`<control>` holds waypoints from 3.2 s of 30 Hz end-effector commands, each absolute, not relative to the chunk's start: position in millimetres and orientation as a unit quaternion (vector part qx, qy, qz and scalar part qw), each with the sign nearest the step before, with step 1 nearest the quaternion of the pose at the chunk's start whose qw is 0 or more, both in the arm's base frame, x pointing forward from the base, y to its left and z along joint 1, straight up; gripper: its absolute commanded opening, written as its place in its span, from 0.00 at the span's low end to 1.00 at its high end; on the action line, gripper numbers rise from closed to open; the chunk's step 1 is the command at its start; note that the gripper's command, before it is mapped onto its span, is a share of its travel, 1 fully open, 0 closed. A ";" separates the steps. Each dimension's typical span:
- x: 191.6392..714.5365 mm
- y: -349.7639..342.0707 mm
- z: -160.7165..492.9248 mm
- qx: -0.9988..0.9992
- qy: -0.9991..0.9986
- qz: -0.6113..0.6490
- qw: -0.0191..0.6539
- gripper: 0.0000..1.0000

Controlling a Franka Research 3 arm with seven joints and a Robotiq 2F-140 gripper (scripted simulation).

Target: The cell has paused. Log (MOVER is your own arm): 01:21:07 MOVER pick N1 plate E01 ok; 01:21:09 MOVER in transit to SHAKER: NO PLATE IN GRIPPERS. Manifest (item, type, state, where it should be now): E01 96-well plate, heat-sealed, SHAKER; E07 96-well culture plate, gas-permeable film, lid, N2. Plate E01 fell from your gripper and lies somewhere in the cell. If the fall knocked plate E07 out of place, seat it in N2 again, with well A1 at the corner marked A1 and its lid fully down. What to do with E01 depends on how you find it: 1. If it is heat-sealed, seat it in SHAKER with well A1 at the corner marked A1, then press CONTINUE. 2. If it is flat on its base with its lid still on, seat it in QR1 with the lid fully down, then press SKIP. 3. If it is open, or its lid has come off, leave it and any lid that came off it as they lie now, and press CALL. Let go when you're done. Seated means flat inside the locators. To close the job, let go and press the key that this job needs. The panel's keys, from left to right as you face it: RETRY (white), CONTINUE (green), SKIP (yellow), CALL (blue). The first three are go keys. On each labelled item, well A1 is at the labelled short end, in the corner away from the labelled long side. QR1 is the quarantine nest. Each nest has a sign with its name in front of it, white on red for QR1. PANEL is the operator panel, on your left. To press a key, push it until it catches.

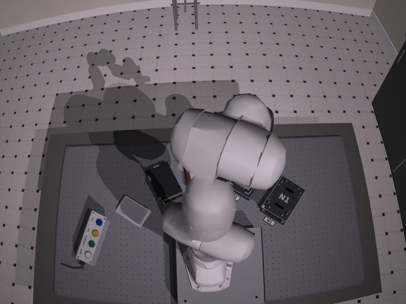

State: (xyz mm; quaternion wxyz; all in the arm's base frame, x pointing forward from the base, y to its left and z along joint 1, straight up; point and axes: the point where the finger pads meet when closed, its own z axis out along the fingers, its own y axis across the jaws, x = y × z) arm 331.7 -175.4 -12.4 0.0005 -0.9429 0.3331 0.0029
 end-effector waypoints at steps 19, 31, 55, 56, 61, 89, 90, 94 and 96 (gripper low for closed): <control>331.8 -176.7 -12.6 -0.944 0.331 0.003 0.000 0.10; 331.8 -176.7 -12.6 -0.944 0.331 0.003 0.000 0.10; 331.8 -176.6 -13.6 -0.944 0.331 0.003 0.000 0.10; 331.8 -176.6 -13.6 -0.944 0.331 0.003 0.000 0.10; 331.8 -176.6 -14.3 -0.944 0.331 0.003 0.000 0.10; 331.8 -176.6 -22.0 -0.944 0.331 0.003 0.000 0.10; 331.8 -176.6 -22.0 -0.944 0.331 0.003 0.000 0.10; 331.8 -176.6 -23.0 -0.944 0.331 0.003 0.000 0.10; 331.8 -176.6 -23.7 -0.944 0.331 0.003 0.000 0.10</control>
